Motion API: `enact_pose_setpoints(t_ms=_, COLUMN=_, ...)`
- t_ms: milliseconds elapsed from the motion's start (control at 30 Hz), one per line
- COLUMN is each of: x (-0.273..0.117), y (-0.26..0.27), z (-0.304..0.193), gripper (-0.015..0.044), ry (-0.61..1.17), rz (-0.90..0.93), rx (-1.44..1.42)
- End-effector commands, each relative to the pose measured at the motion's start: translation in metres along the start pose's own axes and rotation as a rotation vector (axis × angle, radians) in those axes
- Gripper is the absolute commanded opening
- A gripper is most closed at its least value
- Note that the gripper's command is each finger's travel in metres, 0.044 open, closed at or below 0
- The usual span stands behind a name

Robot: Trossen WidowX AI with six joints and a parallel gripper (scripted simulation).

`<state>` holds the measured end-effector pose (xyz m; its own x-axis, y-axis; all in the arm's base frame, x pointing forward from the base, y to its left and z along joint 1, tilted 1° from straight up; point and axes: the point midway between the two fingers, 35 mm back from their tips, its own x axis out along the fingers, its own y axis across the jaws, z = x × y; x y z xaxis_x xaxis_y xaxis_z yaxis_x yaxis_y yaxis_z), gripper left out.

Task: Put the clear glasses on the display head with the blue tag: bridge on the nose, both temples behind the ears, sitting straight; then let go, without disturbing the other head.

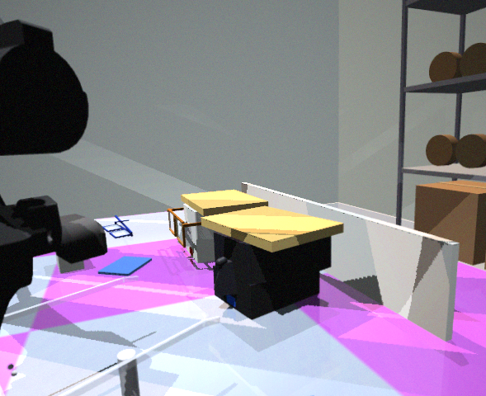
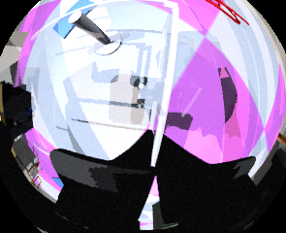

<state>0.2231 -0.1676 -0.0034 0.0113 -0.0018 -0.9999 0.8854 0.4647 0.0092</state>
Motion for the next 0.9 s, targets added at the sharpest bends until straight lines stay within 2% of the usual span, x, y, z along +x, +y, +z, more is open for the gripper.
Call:
enact_pose_setpoints(t_ms=0, x=0.0012, y=-0.0016, z=-0.0047, gripper=0.0000, ry=0.006, rz=-0.005, rx=0.004)
enact_pose_setpoints(t_ms=867, x=0.0012, y=-0.0016, z=0.0010, gripper=0.0000, ry=0.006, rz=-0.005, rx=0.004)
